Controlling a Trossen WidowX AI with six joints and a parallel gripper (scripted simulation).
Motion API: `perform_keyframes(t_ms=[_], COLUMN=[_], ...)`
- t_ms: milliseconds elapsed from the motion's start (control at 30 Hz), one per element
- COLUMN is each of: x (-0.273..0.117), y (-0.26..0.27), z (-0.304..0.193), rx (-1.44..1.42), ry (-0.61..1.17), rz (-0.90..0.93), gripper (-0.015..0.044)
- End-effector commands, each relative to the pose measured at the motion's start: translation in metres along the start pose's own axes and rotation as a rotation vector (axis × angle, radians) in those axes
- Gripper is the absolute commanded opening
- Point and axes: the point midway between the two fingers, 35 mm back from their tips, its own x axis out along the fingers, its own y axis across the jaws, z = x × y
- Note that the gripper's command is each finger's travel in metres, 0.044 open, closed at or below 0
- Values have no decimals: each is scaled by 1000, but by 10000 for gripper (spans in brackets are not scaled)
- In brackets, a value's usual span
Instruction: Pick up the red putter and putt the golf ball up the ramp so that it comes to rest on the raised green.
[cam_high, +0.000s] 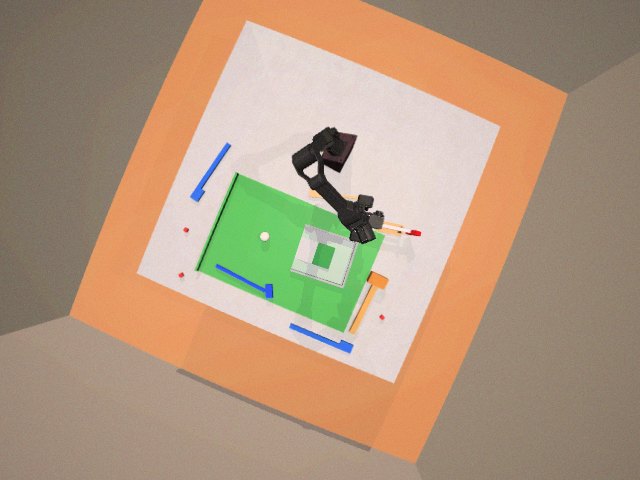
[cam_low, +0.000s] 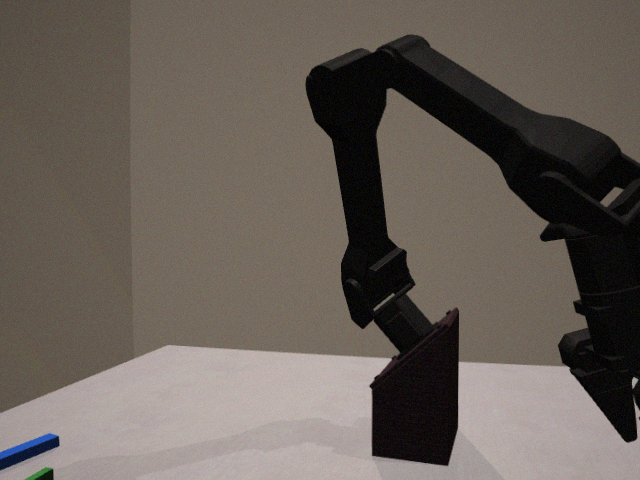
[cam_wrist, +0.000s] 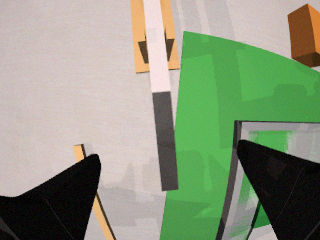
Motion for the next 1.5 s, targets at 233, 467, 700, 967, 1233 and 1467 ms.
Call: perform_keyframes(t_ms=[233, 467, 700, 967, 1233, 1467], x=[25, 43, 51, 63, 63, 63], y=[0, 1, 0, 0, 0, 0], z=[-8, -13, -15, -19, -19, -19], rx=[-5, -5, -5, -5, 0, 0], ry=[9, 10, 10, 11, 7, 7], rz=[-2, -2, -3, -2, -1, -1], gripper=[440, 440, 440, 440, 309, 125])
